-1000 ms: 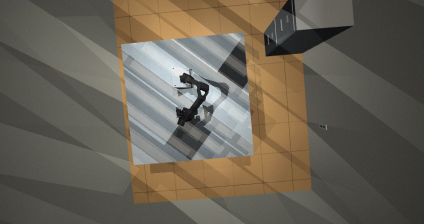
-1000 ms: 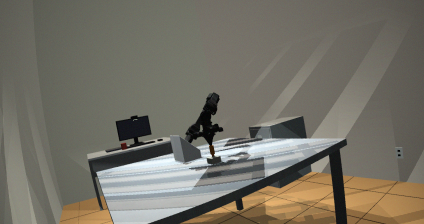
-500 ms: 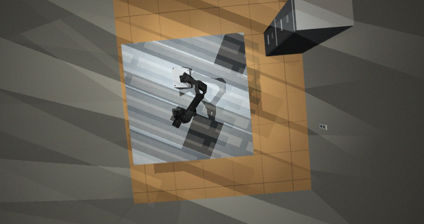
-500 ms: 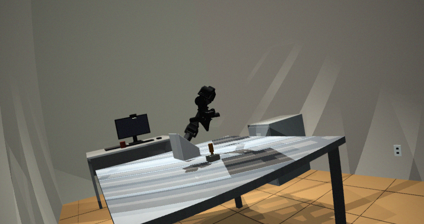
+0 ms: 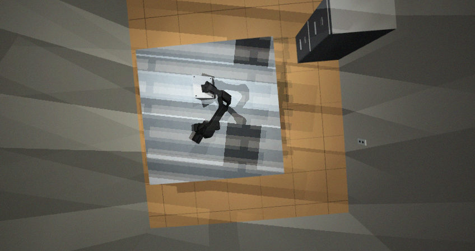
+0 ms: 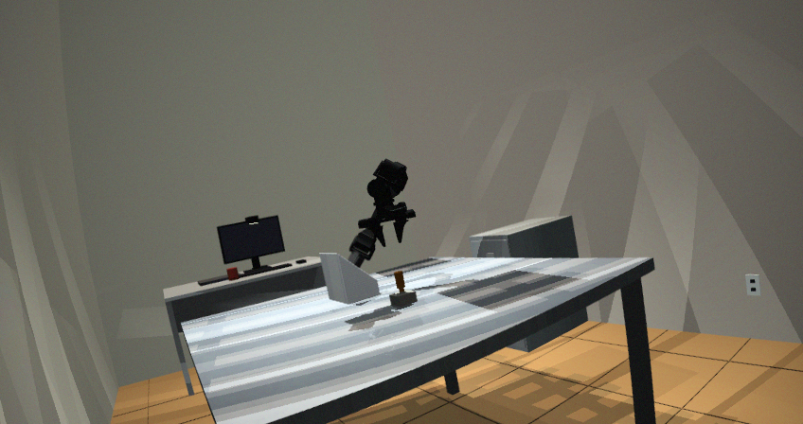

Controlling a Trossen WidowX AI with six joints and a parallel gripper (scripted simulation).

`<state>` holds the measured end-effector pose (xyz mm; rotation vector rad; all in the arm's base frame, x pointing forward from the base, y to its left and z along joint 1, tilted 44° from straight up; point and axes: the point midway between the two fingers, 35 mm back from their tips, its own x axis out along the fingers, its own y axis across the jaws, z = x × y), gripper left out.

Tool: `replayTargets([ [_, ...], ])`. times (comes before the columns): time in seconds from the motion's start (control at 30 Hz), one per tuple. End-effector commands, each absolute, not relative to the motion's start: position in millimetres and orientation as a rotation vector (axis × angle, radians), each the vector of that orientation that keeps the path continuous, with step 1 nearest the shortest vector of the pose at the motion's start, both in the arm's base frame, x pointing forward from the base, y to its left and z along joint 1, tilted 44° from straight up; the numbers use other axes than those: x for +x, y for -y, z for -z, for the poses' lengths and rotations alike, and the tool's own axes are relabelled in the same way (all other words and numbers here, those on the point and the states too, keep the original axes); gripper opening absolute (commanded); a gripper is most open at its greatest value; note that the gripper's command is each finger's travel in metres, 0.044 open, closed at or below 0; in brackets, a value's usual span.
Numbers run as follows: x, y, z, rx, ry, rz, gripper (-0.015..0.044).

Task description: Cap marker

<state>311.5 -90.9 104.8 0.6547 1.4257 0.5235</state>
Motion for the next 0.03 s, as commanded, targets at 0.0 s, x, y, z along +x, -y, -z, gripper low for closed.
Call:
replayTargets([
  [0.0,310.8,91.4,-103.8,0.65,-1.432,-0.525,0.0394],
])
